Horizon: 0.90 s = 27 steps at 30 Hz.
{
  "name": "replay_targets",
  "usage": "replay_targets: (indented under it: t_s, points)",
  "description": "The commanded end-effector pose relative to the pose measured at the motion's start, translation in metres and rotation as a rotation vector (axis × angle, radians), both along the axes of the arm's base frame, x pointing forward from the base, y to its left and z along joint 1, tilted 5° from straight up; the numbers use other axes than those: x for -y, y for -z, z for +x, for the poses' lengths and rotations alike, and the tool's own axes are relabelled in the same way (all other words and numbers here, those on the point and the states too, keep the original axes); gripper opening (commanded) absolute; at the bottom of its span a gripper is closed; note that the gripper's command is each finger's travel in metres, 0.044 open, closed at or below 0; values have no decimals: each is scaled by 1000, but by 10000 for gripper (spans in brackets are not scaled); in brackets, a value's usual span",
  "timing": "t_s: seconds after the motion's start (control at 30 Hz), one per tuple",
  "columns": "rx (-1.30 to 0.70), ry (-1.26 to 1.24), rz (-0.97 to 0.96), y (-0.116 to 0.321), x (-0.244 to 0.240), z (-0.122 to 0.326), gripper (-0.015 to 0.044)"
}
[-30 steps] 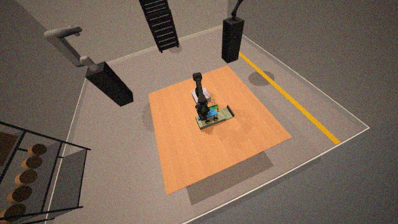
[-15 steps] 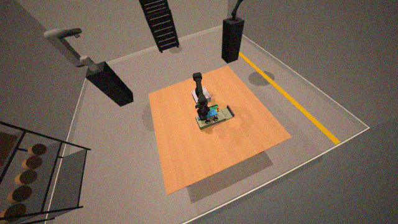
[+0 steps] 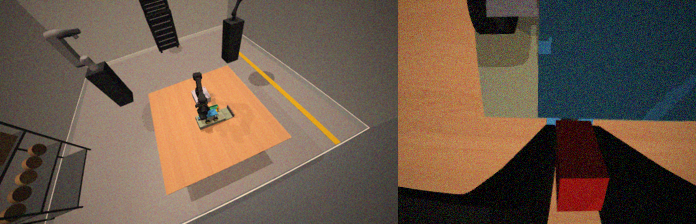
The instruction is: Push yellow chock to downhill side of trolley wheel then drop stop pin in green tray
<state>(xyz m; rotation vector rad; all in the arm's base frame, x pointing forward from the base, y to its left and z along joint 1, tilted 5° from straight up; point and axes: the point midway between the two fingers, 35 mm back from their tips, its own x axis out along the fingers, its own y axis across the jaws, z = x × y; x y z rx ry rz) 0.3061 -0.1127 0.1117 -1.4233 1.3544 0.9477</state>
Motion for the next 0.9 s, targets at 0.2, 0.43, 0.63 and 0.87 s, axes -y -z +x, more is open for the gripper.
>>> replay_targets:
  t_s: [0.2, 0.43, 0.63, 0.87]
  points:
    - [3, -2, -3, -11, -2, -1, 0]
    - [3, -2, -3, -17, -3, -2, 0]
    - [3, -2, -3, -22, -4, -2, 0]
    - [3, -2, -3, -28, -4, -2, 0]
